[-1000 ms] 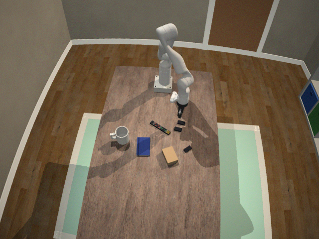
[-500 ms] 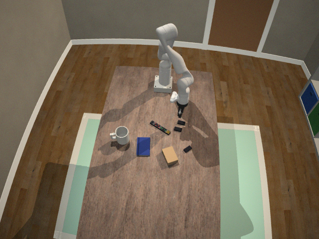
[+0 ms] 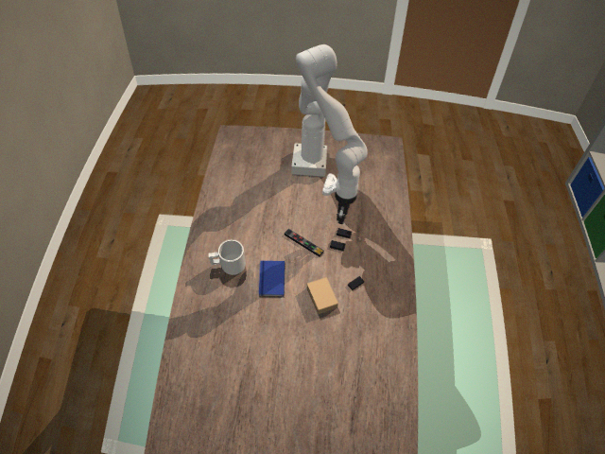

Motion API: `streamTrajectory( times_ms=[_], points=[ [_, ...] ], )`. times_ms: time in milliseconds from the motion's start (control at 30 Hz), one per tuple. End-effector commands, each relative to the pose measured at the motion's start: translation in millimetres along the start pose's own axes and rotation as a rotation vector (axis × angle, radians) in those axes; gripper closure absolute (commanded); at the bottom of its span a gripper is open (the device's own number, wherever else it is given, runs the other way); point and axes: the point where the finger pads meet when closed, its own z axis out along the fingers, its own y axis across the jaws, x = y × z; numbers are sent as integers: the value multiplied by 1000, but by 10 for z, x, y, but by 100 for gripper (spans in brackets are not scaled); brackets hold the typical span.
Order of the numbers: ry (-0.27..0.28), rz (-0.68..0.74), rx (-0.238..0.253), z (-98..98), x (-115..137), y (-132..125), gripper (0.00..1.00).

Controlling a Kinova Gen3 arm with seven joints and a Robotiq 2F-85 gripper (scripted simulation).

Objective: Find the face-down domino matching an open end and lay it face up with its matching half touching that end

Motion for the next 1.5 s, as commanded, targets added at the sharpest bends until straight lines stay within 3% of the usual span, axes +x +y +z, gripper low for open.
streamTrajectory(
  times_ms=[0,633,1467],
  points=[
    [-1,0,1,2,-2,-4,52],
    [-1,0,1,185,-4,-2,52],
    [-1,0,1,647,-8,3,52]
  ],
)
